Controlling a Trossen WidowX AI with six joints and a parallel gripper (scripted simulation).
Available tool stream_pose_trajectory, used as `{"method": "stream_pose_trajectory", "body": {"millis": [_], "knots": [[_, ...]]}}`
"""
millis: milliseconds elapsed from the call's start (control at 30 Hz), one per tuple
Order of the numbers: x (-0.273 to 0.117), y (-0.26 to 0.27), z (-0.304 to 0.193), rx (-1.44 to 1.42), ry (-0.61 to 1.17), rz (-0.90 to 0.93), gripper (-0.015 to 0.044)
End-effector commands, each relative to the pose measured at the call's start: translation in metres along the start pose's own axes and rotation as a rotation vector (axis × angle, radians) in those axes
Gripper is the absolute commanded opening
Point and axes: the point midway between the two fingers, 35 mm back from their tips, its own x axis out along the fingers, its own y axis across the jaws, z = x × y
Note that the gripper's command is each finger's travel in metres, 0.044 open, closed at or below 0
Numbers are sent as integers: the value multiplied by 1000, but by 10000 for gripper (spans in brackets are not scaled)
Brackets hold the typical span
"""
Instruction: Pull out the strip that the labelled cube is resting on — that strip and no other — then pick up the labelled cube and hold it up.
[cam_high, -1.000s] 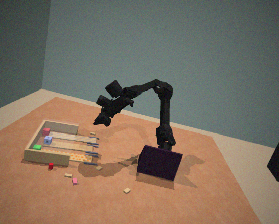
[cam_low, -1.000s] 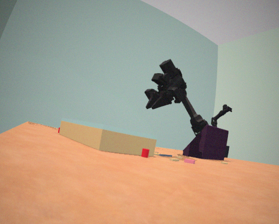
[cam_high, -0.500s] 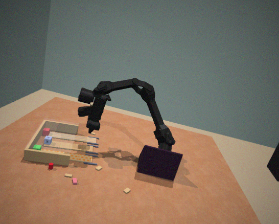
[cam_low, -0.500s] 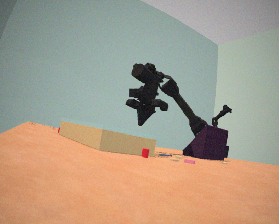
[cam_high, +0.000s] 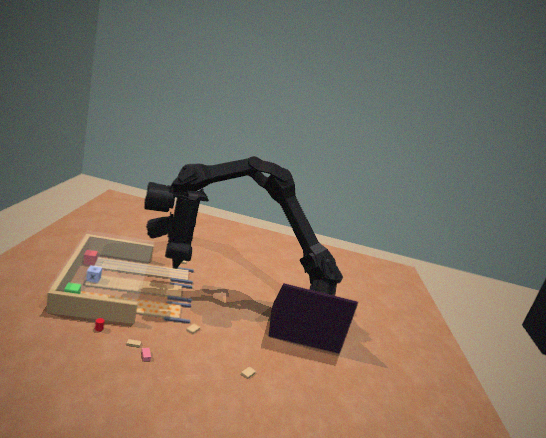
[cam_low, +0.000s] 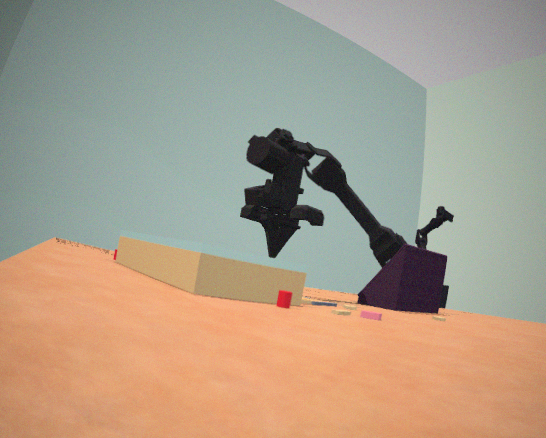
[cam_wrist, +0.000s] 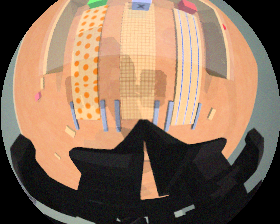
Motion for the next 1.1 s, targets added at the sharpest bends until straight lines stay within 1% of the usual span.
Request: {"method": "stream_pose_trajectory", "body": {"millis": [0, 1067], "knots": [[11, 2, -1, -12, 13, 0, 0], [63, 2, -1, -12, 13, -3, 0]]}}
